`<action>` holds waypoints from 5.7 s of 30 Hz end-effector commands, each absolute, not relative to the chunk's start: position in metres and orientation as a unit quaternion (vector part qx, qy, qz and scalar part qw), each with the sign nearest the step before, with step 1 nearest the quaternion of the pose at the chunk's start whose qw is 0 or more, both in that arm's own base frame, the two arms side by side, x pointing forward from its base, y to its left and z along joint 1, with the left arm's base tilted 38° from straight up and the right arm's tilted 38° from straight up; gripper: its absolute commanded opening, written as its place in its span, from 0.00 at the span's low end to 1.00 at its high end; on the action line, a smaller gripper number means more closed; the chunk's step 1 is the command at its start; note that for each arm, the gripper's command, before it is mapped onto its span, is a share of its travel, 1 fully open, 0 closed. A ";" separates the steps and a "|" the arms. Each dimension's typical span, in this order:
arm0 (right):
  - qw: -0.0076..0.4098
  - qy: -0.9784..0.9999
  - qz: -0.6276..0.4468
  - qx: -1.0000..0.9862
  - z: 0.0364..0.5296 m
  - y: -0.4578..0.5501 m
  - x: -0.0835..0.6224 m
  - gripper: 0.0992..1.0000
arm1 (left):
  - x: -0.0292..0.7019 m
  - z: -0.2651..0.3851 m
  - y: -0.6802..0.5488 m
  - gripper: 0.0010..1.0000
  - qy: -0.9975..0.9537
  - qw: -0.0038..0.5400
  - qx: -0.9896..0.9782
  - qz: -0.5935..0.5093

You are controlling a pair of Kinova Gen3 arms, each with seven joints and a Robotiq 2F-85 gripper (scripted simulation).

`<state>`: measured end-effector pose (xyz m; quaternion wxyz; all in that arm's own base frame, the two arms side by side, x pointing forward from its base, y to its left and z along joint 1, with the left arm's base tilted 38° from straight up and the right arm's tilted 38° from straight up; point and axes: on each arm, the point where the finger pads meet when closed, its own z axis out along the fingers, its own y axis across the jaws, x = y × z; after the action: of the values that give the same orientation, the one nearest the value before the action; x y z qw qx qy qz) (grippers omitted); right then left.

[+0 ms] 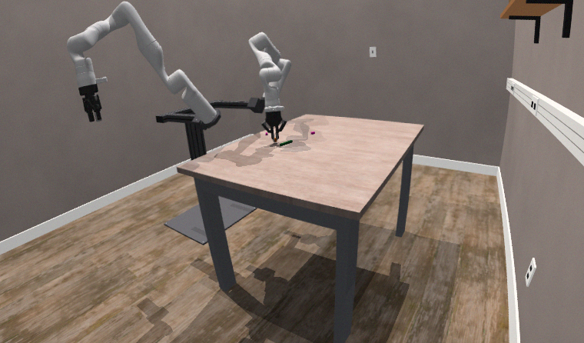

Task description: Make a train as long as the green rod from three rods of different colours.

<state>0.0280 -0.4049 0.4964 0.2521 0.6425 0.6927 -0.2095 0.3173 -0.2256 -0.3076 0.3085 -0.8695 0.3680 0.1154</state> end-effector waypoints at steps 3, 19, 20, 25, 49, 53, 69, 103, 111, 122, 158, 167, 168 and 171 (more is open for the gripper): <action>0.253 0.692 -0.210 0.642 0.497 -0.405 0.028 1.00 | 0.318 -0.307 -0.227 0.14 0.368 0.308 -0.870 0.114; 0.253 0.692 -0.210 0.642 0.497 -0.405 0.028 1.00 | 0.318 -0.307 -0.227 0.14 0.368 0.308 -0.870 0.114; 0.253 0.692 -0.210 0.642 0.497 -0.405 0.028 1.00 | 0.318 -0.307 -0.227 0.14 0.368 0.308 -0.870 0.114; 0.253 0.692 -0.210 0.642 0.497 -0.405 0.028 1.00 | 0.318 -0.307 -0.227 0.14 0.368 0.308 -0.870 0.114; 0.253 0.692 -0.210 0.642 0.497 -0.405 0.028 1.00 | 0.318 -0.315 -0.220 0.14 0.368 0.308 -0.870 0.114; 0.253 0.692 -0.210 0.642 0.497 -0.405 0.028 1.00 | 0.318 -0.315 -0.220 0.14 0.368 0.308 -0.870 0.114; 0.253 0.692 -0.210 0.642 0.497 -0.405 0.028 1.00 | 0.318 -0.315 -0.220 0.14 0.368 0.308 -0.870 0.114; 0.253 0.692 -0.210 0.642 0.497 -0.405 0.028 1.00 | 0.316 -0.314 -0.219 0.14 0.368 0.308 -0.870 0.114; 0.253 0.692 -0.210 0.642 0.497 -0.405 0.028 1.00 | 0.316 -0.314 -0.219 0.14 0.368 0.308 -0.870 0.114; 0.253 0.692 -0.210 0.642 0.497 -0.405 0.028 1.00 | 0.316 -0.314 -0.219 0.14 0.368 0.308 -0.870 0.114; 0.253 0.692 -0.210 0.642 0.497 -0.405 0.028 1.00 | 0.315 -0.298 -0.232 0.32 0.368 0.308 -0.870 0.114; 0.253 0.692 -0.210 0.642 0.497 -0.405 0.028 1.00 | 0.314 -0.261 -0.261 0.32 0.368 0.308 -0.870 0.114; 0.253 0.692 -0.210 0.642 0.497 -0.405 0.028 1.00 | 0.314 -0.257 -0.264 0.32 0.368 0.308 -0.870 0.114; 0.253 0.692 -0.210 0.642 0.497 -0.405 0.028 1.00 | 0.314 -0.254 -0.266 0.32 0.368 0.308 -0.870 0.114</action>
<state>0.0280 -0.4049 0.4964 0.2521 0.6425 0.6927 -0.2095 0.3135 -0.2622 -0.2580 0.3085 -0.8695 0.3680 0.1154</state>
